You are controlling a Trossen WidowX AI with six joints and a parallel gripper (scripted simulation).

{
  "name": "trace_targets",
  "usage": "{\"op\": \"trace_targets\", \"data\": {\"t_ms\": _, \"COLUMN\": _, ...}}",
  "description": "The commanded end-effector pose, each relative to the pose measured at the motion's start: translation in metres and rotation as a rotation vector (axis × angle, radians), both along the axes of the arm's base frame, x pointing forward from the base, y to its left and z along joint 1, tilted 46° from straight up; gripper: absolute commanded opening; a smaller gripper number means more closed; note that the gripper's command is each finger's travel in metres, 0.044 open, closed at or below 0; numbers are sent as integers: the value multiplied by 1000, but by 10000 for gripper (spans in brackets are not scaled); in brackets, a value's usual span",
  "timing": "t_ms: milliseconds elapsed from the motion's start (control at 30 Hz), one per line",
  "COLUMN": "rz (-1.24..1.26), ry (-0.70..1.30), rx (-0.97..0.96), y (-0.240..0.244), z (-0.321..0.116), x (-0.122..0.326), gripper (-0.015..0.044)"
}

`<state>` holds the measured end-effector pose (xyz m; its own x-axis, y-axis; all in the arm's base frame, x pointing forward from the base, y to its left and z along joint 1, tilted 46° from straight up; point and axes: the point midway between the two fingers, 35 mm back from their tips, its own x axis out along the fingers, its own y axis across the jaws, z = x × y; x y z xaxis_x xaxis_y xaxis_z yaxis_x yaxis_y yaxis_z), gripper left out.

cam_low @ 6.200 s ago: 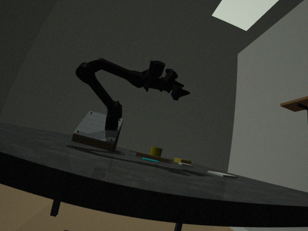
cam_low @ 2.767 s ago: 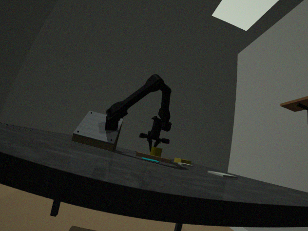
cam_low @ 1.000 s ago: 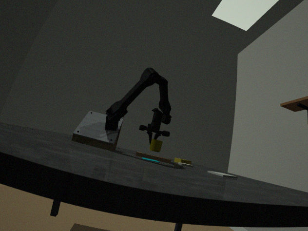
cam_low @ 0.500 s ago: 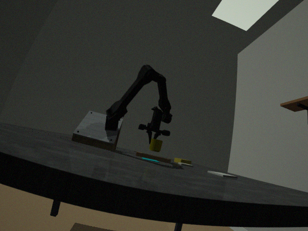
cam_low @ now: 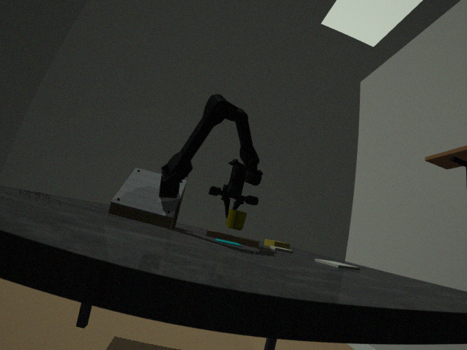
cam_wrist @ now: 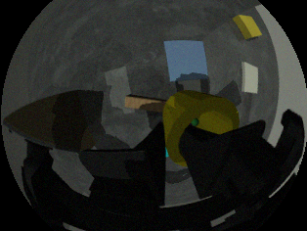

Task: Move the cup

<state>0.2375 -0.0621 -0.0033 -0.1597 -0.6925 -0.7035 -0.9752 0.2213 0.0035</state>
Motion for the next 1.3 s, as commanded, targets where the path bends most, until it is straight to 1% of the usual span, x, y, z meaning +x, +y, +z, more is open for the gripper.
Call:
{"op": "trace_targets", "data": {"t_ms": 0, "rz": 6, "ry": 1, "rx": -4, "y": -4, "z": 6, "x": -3, "gripper": 0}}
{"op": "trace_targets", "data": {"t_ms": 1267, "rz": 6, "ry": 3, "rx": -7, "y": -44, "z": 55, "x": -30, "gripper": 0}}
